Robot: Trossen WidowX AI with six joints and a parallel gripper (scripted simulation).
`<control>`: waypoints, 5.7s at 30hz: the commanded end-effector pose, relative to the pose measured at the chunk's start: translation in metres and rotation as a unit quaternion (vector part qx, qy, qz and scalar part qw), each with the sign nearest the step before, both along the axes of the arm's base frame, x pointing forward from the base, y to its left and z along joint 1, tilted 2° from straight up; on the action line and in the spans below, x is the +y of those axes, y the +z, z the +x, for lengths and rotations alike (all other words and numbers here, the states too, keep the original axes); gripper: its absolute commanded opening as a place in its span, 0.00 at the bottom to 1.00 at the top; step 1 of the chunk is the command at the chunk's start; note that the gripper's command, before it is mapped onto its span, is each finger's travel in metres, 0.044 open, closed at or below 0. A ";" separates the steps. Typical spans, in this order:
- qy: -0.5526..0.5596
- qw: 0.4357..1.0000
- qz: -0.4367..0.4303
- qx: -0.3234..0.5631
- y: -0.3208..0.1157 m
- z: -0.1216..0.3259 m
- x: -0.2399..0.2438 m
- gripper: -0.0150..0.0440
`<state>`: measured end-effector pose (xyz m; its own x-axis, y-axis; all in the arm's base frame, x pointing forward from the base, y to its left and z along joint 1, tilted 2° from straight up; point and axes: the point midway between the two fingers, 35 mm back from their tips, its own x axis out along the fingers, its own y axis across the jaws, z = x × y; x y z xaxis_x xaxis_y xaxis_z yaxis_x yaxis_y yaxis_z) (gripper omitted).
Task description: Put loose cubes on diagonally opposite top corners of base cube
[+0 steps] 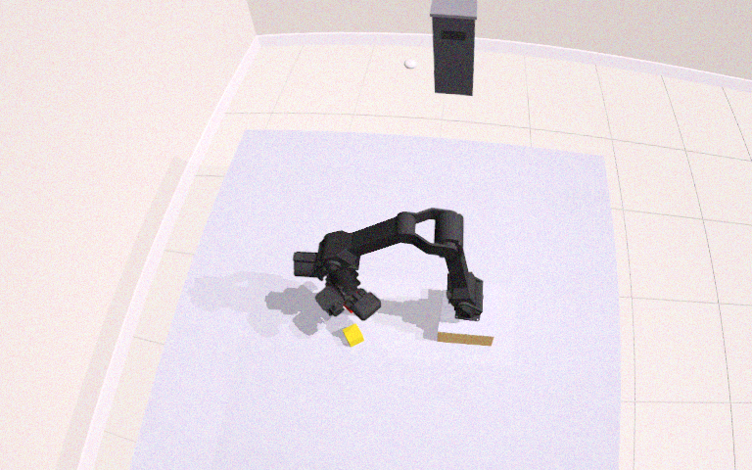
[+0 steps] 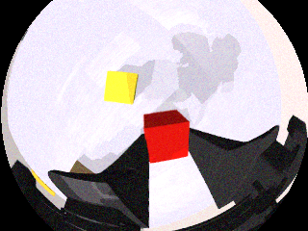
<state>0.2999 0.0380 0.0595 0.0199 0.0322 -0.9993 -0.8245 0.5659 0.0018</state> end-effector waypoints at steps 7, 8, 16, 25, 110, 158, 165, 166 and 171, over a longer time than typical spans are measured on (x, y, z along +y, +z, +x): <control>0.213 0.977 0.000 -0.003 -0.007 -0.010 0.034 0.43; 0.233 0.973 0.000 -0.004 -0.008 -0.011 0.037 0.43; 0.262 0.965 0.000 -0.005 -0.009 -0.012 0.041 0.43; 0.262 0.965 0.000 -0.005 -0.009 -0.012 0.041 0.43; 0.201 0.979 -0.002 -0.001 0.008 0.000 0.001 0.70; 0.128 0.992 -0.002 0.000 -0.075 0.008 -0.047 0.70; 0.128 0.992 -0.002 0.000 -0.083 0.007 -0.046 0.70; 0.128 0.992 -0.002 0.000 -0.083 0.007 -0.046 0.66; 0.128 0.992 -0.002 0.000 -0.083 0.007 -0.046 0.44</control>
<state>0.3094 -0.0089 -0.0217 0.0164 0.0306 -0.9994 -0.9424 0.3345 -0.0052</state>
